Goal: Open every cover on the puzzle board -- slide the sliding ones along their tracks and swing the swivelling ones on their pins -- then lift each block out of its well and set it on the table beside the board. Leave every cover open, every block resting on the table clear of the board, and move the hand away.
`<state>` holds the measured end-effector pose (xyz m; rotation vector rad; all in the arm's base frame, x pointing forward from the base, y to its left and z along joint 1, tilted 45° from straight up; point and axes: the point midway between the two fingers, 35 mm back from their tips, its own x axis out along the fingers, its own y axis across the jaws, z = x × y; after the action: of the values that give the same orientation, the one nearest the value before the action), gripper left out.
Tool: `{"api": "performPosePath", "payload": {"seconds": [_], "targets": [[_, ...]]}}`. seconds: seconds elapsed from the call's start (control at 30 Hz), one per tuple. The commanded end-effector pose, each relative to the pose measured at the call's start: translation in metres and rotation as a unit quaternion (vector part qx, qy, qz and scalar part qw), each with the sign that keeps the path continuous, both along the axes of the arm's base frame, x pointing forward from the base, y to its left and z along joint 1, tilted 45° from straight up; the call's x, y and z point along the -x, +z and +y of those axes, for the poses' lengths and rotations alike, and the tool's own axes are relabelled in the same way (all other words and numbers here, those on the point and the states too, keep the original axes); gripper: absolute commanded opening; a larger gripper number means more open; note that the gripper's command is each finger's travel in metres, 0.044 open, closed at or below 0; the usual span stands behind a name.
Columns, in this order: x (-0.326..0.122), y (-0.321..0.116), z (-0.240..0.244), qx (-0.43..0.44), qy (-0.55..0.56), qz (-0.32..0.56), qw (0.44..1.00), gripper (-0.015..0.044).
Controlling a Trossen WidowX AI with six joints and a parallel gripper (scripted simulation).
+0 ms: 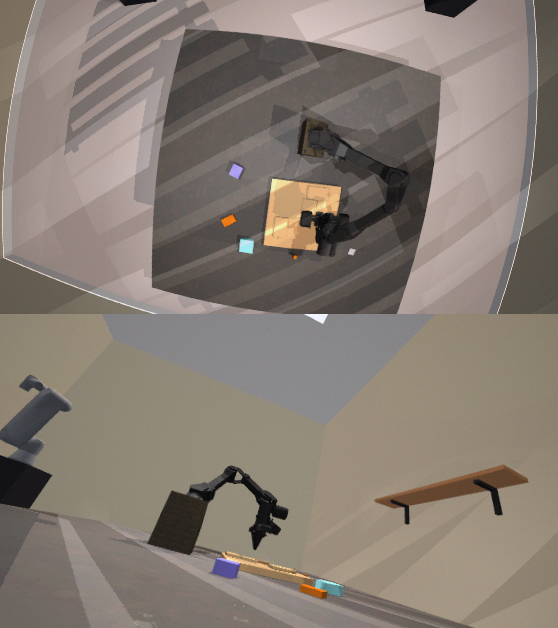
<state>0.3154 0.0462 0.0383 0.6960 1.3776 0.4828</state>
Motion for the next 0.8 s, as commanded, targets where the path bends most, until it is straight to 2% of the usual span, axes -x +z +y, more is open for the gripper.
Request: {"api": "performPosePath", "payload": {"seconds": [0.0,0.77], "targets": [[0.001,-0.004,0.004,-0.003,-0.001,0.004,1.000,0.0000],[-0.003,-0.020,0.020,-0.003,-0.001,0.003,1.000,0.0000]]}}
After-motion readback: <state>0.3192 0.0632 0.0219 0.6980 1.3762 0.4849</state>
